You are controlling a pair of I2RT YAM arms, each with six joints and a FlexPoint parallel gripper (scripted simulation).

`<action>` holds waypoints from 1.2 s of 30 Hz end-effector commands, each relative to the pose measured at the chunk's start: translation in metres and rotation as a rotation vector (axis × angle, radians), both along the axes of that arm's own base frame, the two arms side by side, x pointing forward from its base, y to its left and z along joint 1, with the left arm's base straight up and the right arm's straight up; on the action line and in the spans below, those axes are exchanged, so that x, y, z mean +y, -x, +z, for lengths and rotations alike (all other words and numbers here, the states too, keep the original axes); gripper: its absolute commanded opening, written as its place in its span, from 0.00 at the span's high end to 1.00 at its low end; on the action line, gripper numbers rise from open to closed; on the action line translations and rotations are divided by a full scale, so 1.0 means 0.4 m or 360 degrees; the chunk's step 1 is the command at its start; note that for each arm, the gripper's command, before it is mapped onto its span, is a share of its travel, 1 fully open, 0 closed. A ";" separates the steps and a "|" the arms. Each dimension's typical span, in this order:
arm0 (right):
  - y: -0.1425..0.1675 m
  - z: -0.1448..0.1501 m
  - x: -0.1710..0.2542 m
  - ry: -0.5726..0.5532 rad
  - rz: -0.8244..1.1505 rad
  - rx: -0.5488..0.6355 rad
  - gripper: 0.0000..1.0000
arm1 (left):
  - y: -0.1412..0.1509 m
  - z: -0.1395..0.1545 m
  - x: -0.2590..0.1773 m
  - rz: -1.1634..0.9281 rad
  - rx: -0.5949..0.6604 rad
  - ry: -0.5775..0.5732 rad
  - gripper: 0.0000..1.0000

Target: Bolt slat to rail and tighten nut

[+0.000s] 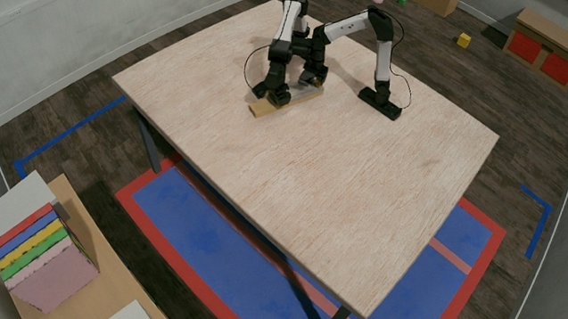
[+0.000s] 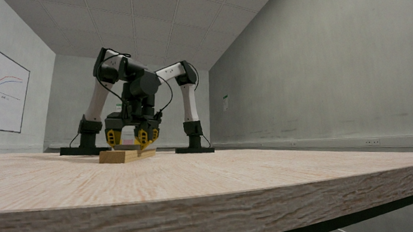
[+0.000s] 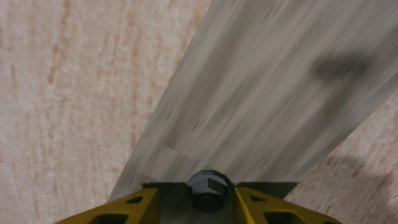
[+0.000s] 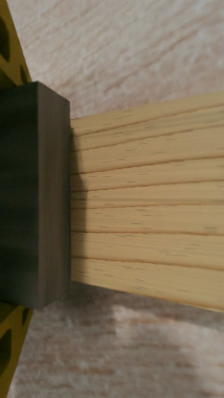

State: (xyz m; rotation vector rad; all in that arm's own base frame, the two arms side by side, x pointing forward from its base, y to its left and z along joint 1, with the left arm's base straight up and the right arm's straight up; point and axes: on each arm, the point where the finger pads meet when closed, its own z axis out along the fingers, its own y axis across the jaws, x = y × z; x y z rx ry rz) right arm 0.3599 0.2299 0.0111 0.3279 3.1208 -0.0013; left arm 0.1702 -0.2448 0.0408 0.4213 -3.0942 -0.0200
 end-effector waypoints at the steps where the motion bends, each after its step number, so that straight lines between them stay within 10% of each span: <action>1: -0.007 0.017 0.008 -0.0020 -0.0002 -0.0030 0.33 | -0.014 0.004 -0.014 0.0002 -0.0043 0.0033 0.64; 36: -0.007 0.017 0.008 -0.0020 -0.0002 -0.0030 0.33 | -0.014 -0.016 -0.014 0.0002 -0.0043 0.0032 0.64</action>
